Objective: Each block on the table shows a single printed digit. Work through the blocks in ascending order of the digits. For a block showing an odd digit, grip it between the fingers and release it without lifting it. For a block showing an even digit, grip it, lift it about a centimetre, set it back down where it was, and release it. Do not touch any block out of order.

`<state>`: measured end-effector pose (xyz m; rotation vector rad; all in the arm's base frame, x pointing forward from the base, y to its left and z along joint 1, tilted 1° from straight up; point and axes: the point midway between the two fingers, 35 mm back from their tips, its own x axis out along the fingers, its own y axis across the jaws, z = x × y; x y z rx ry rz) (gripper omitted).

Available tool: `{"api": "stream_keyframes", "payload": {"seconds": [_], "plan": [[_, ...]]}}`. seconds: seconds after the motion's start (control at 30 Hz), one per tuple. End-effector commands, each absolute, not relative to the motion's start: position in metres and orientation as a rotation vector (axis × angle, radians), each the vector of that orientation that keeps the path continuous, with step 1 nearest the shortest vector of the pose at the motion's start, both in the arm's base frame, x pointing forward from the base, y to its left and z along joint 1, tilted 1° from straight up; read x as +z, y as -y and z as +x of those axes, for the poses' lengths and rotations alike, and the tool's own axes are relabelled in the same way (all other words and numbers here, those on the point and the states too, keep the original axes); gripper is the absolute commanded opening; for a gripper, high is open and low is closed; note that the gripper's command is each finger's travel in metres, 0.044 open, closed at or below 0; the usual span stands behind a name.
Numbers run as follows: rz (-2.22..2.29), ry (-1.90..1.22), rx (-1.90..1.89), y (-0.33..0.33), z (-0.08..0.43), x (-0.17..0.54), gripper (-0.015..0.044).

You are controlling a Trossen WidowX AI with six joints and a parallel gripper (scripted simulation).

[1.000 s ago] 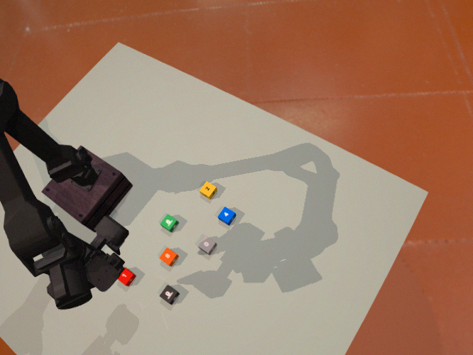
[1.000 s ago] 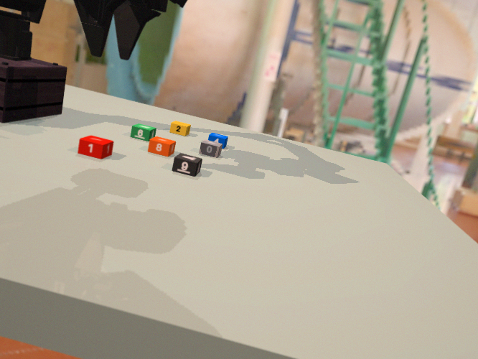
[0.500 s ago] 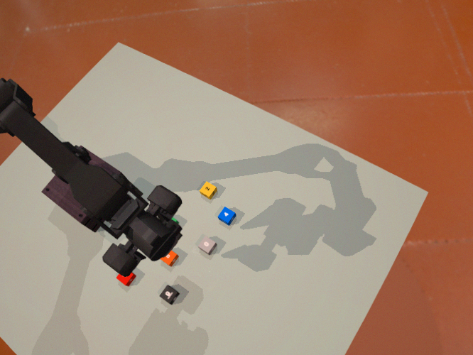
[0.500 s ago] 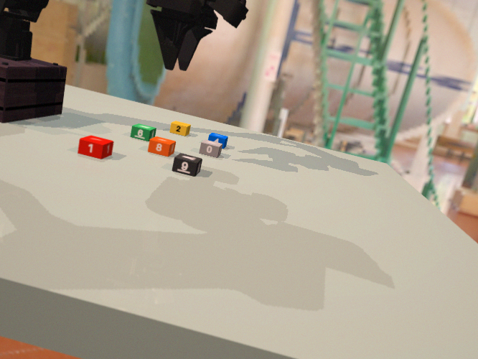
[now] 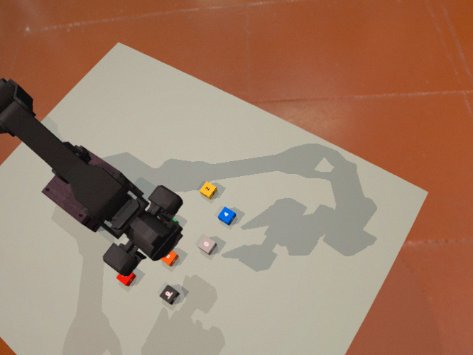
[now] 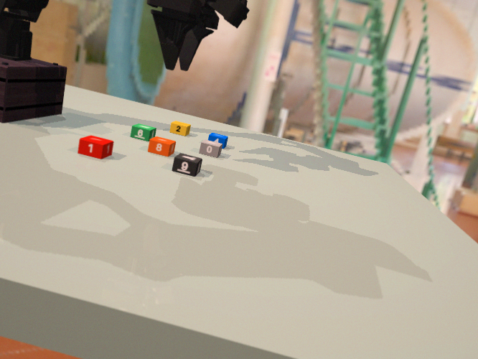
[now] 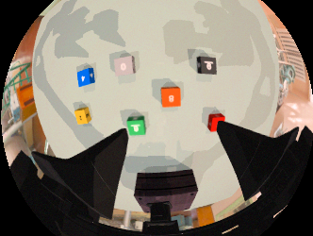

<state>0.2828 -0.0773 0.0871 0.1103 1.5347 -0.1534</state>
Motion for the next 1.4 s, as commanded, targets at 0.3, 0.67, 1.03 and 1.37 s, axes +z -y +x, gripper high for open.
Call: {"api": "stream_keyframes", "payload": {"seconds": [0.3,0.67,1.03,1.37], "plan": [[0.116,-1.54,-0.154,0.01,0.246,0.084,0.04],[0.116,-1.54,-0.154,0.01,0.246,0.084,0.04],[0.12,-1.539,-0.149,-0.046,0.28,0.086,0.04],[0.124,-1.538,-0.146,-0.114,0.299,0.083,0.04]]}}
